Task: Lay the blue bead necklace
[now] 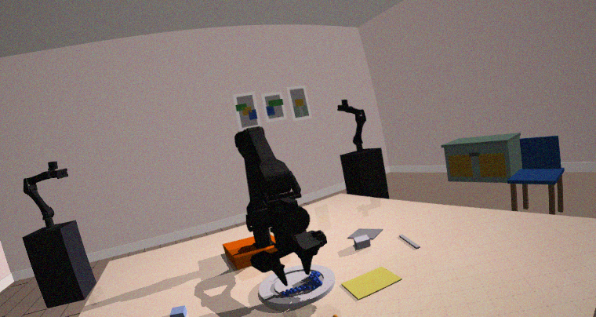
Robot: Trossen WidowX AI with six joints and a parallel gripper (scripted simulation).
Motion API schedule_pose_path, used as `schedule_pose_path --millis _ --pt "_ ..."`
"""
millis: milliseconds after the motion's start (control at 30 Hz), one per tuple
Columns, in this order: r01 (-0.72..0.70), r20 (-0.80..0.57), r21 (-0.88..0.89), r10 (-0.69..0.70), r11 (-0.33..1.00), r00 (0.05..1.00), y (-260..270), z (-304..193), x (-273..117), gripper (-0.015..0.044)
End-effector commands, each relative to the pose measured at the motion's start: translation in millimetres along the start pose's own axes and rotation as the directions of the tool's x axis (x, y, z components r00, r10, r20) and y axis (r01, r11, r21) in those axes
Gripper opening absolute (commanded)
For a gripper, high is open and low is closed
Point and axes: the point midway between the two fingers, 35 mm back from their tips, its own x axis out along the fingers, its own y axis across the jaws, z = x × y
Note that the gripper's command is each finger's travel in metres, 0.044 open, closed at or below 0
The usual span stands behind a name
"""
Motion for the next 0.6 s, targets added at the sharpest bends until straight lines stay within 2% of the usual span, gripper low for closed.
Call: schedule_pose_path --millis 0,167,567 --pt "-0.012 0.012 0.55 0.006 0.835 1.0 41 -2 -13 0.031" --pt "-0.015 0.012 0.806 0.008 0.591 1.0 65 -5 -17 0.031" --pt "-0.015 0.012 0.814 0.008 0.58 1.0 65 -5 -17 0.031"
